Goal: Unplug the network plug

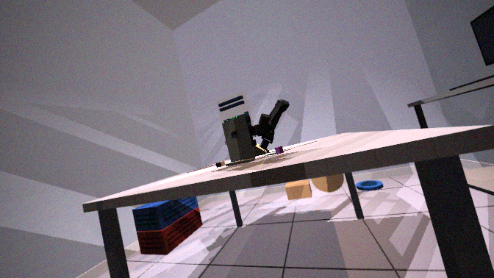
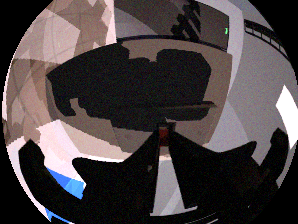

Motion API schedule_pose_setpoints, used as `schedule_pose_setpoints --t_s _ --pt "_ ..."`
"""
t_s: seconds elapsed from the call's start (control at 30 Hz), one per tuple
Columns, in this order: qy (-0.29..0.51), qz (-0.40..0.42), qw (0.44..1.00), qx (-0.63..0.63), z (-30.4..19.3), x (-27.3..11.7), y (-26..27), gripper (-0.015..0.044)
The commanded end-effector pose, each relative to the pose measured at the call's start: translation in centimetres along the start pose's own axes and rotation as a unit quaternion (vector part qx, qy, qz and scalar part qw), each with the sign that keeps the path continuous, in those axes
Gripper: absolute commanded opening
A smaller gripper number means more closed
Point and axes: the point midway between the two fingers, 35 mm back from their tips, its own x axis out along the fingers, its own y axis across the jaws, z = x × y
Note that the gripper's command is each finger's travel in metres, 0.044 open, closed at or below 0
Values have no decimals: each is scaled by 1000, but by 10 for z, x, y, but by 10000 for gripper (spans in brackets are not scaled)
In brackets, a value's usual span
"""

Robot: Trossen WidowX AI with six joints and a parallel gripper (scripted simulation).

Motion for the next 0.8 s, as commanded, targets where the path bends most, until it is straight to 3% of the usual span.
schedule_pose_setpoints --t_s 0.0,0.77 --pt "-1 1 1000 -1 0 -2 0 0" --pt "-1 1 1000 -1 -4 -14 0 0"
